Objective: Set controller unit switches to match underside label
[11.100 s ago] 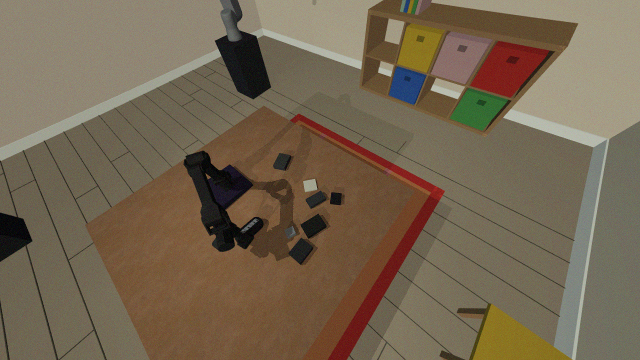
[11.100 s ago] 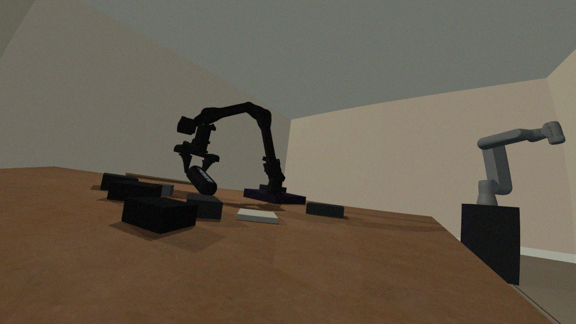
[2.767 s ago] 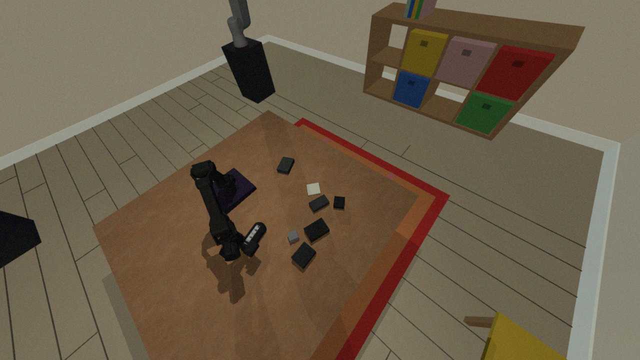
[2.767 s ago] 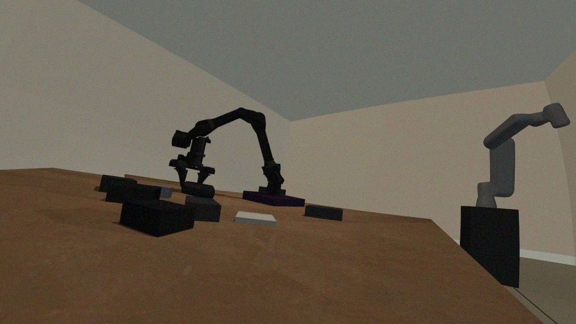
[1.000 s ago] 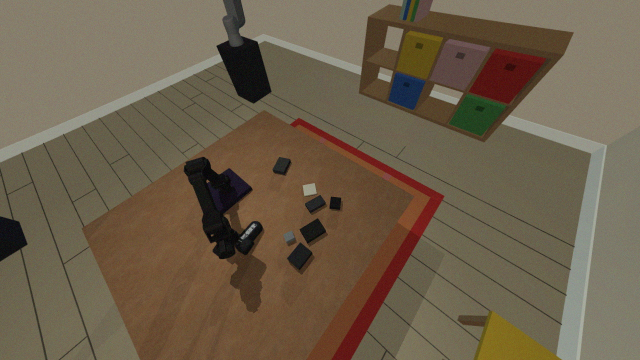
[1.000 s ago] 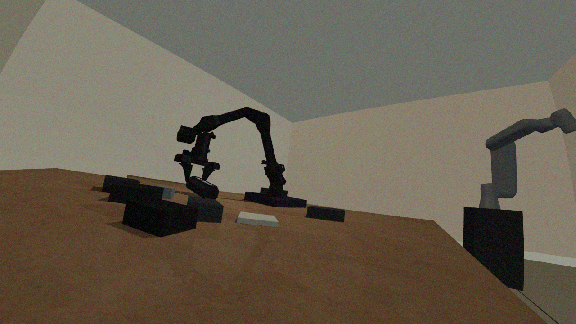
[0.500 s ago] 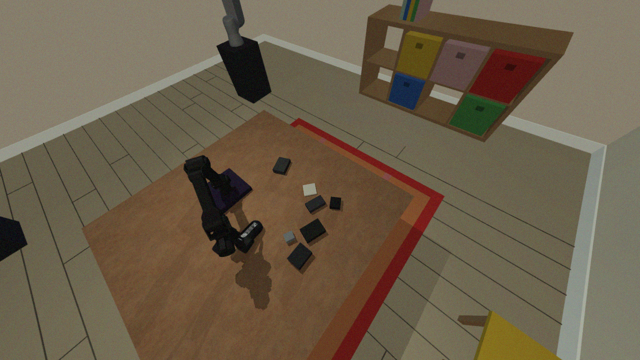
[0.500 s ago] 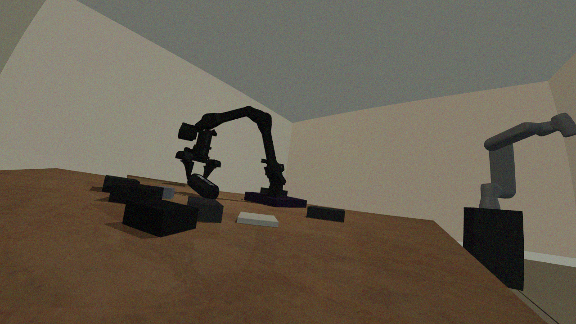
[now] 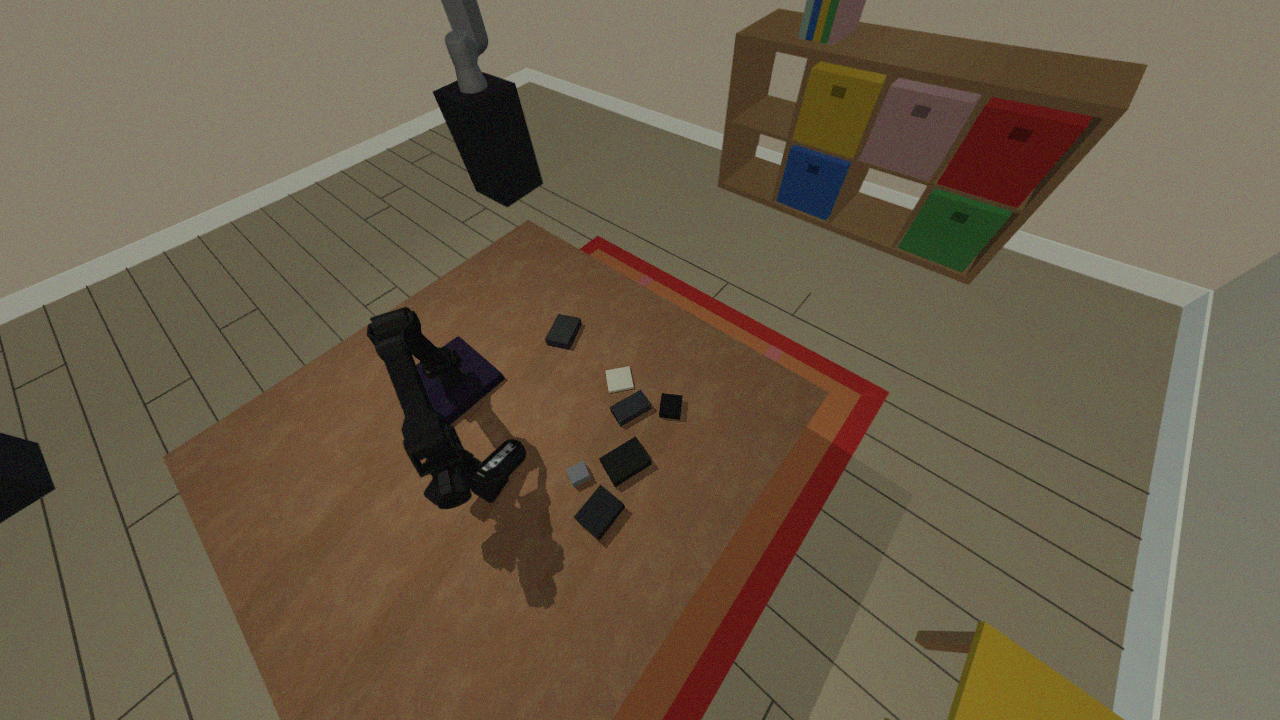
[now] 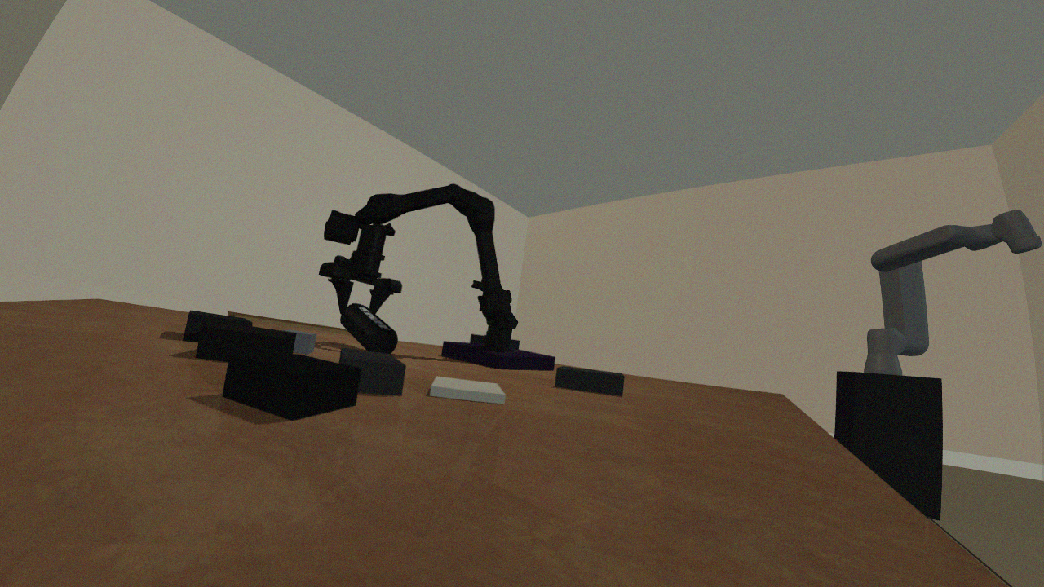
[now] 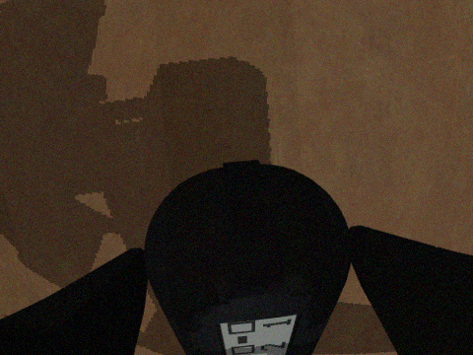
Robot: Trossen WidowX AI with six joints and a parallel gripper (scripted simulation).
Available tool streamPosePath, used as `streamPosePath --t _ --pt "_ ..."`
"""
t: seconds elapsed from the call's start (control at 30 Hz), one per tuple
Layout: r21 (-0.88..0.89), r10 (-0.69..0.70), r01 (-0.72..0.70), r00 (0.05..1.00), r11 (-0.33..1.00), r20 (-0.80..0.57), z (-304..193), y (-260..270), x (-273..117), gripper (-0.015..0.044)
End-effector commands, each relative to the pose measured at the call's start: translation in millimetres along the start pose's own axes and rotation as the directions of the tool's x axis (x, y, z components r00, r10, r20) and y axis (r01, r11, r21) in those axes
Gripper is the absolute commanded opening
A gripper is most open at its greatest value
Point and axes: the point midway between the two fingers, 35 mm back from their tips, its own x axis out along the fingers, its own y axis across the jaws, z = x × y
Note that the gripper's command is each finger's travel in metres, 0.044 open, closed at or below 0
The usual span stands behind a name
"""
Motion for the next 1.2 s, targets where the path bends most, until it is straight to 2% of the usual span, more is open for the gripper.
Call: streamPosePath --t 0.0,1.17 --pt "0.000 0.006 -0.006 1.000 1.000 -0.001 -4 1 -6 0.0336" --pt "0.000 0.006 -0.006 1.000 1.000 -0.003 -23 1 -26 0.0336"
